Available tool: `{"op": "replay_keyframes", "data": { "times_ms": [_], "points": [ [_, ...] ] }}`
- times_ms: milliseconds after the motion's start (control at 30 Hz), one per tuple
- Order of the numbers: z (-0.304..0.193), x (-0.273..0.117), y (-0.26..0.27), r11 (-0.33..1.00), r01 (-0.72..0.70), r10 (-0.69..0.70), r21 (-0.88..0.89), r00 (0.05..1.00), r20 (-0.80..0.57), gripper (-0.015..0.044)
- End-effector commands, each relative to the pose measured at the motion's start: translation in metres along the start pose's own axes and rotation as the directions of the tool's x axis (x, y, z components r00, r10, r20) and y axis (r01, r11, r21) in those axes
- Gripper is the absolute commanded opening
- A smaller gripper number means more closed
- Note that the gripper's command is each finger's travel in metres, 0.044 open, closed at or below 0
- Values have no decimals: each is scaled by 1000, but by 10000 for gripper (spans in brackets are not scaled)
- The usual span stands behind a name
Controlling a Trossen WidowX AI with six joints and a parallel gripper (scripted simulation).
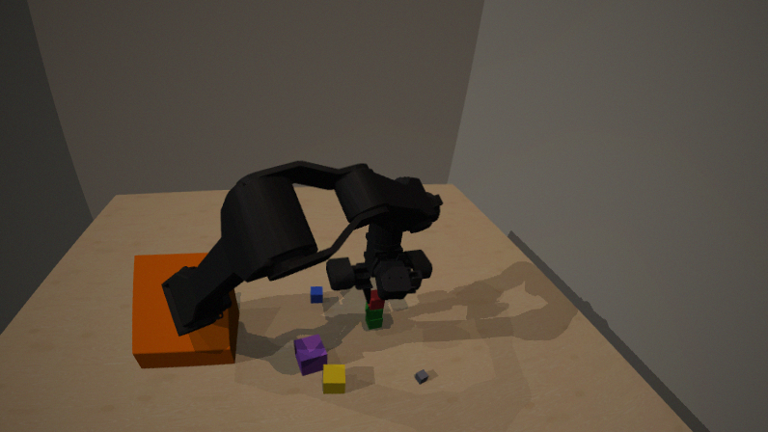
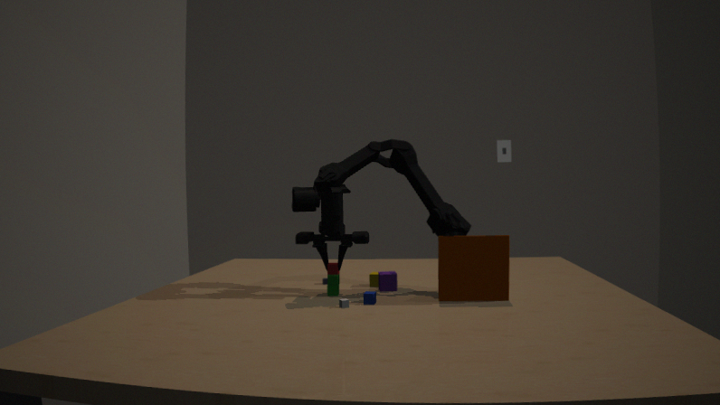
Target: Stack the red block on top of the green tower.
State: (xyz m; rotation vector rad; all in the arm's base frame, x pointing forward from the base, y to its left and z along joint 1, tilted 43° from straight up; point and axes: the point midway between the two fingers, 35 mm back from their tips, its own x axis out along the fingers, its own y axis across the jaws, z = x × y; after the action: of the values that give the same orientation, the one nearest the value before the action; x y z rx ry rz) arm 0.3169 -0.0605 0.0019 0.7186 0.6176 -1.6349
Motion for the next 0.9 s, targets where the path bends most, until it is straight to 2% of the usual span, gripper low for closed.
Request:
{"op": "replay_keyframes", "data": {
  "times_ms": [0,867],
  "points": [
    [0,2,-1,1000,2,-2,-8,1000,6,0],
    [0,1,-1,1000,2,-2,-8,1000,6,0]
  ]
}}
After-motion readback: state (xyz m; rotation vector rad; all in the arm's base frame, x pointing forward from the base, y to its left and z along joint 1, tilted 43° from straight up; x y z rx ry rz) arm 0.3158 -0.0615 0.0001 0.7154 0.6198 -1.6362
